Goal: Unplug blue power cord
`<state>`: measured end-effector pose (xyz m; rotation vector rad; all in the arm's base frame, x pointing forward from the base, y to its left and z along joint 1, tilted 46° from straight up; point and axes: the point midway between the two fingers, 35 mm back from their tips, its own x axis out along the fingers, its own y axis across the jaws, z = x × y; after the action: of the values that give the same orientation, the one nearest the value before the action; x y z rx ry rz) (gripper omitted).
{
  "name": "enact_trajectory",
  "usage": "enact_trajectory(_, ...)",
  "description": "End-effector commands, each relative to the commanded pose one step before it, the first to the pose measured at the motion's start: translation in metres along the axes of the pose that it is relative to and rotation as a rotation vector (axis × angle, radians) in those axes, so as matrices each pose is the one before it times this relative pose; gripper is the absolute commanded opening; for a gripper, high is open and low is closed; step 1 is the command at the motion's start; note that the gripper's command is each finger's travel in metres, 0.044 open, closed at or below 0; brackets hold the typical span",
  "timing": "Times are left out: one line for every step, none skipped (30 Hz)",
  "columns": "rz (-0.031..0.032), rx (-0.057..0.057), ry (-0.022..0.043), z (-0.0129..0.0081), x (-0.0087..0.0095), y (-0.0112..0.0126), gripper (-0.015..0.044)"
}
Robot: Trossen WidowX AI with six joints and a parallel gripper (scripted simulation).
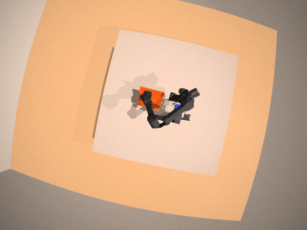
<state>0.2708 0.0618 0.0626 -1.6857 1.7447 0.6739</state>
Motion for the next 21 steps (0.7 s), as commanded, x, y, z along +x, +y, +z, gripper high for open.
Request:
enact_trajectory(0.01363,-0.0137,0.03147,-0.00482,0.00129,0.00507,0.016)
enact_trajectory(0.0,0.0,0.0,0.0,0.0,0.0,0.016)
enact_trajectory(-0.00004,0.0,-0.00004,0.00067,0.0,-0.00073,0.016)
enact_trajectory(0.0,0.0,0.0,-0.00027,-0.00001,-0.00001,0.016)
enact_trajectory(0.0,0.0,0.0,-0.00054,-0.00001,-0.00003,0.016)
enact_trajectory(0.0,0.0,0.0,-0.00079,-0.00001,-0.00004,0.016)
enact_trajectory(0.0,0.0,0.0,-0.00103,-0.00002,-0.00005,0.016)
enact_trajectory(0.00001,0.0,0.0,-0.00128,-0.00002,-0.00005,0.016)
enact_trajectory(0.00001,0.0,0.00001,-0.00151,-0.00002,-0.00005,0.016)
enact_trajectory(0.00001,0.0,0.00002,-0.00163,-0.00002,-0.00005,0.016)
enact_trajectory(0.00001,0.0,0.00003,-0.00165,-0.00002,-0.00004,0.016)
enact_trajectory(0.00001,0.0,0.00004,-0.00165,-0.00001,-0.00003,0.016)
enact_trajectory(0.00001,0.0,0.00005,-0.00165,-0.00001,-0.00002,0.016)
enact_trajectory(0.00001,0.0,0.00005,-0.00165,-0.00001,-0.00001,0.016)
enact_trajectory(0.00001,0.0,0.00006,-0.00165,-0.00001,-0.00001,0.016)
enact_trajectory(0.00001,0.0,0.00007,-0.00165,0.0,0.0,0.016)
enact_trajectory(0.00002,0.0,0.00008,-0.00165,0.0,0.00001,0.016)
enact_trajectory(0.00002,0.0,0.00009,-0.00165,0.0,0.00002,0.016)
enact_trajectory(0.00002,0.0,0.0001,-0.00165,0.00001,0.00003,0.016)
enact_trajectory(0.00002,0.0,0.0001,-0.00165,0.00001,0.00004,0.016)
enact_trajectory(0.00002,0.0,0.00011,-0.00165,0.00001,0.00005,0.016)
